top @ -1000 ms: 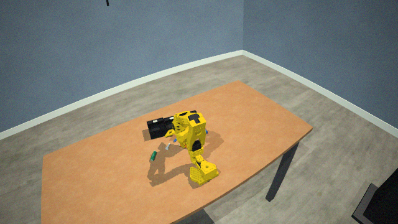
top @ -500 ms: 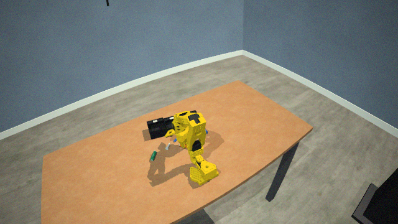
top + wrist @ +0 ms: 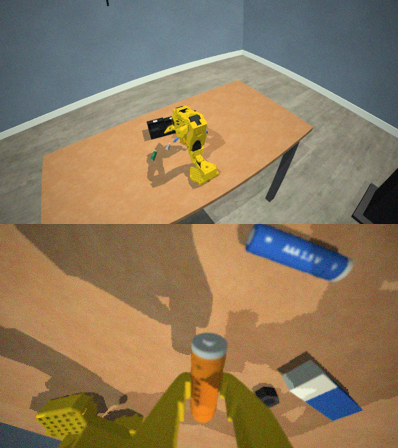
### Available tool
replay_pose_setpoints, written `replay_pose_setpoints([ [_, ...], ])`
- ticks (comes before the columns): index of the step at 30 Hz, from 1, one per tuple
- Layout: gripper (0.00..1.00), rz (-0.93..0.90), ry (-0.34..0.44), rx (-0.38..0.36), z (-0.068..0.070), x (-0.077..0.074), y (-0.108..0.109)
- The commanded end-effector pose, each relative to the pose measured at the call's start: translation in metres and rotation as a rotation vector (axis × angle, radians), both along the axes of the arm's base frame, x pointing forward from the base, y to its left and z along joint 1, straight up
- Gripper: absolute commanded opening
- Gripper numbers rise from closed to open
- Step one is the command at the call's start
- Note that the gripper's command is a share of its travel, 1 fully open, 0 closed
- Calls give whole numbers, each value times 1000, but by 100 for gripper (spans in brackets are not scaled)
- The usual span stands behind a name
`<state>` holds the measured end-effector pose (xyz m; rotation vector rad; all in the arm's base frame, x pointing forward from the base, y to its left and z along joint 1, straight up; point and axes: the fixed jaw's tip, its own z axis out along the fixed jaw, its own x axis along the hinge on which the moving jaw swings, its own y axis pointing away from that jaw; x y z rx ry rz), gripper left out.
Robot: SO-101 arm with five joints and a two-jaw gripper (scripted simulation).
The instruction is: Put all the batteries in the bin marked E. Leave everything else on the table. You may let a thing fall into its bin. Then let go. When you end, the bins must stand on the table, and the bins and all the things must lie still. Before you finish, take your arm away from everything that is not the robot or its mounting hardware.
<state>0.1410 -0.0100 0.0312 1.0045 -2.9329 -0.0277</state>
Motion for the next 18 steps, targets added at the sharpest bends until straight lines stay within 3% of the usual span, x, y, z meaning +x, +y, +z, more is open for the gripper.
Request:
replay_pose_setpoints([
  [1, 0, 2, -59, -5, 20, 8, -2],
  [18, 0, -15, -62, -6, 27, 10, -3],
])
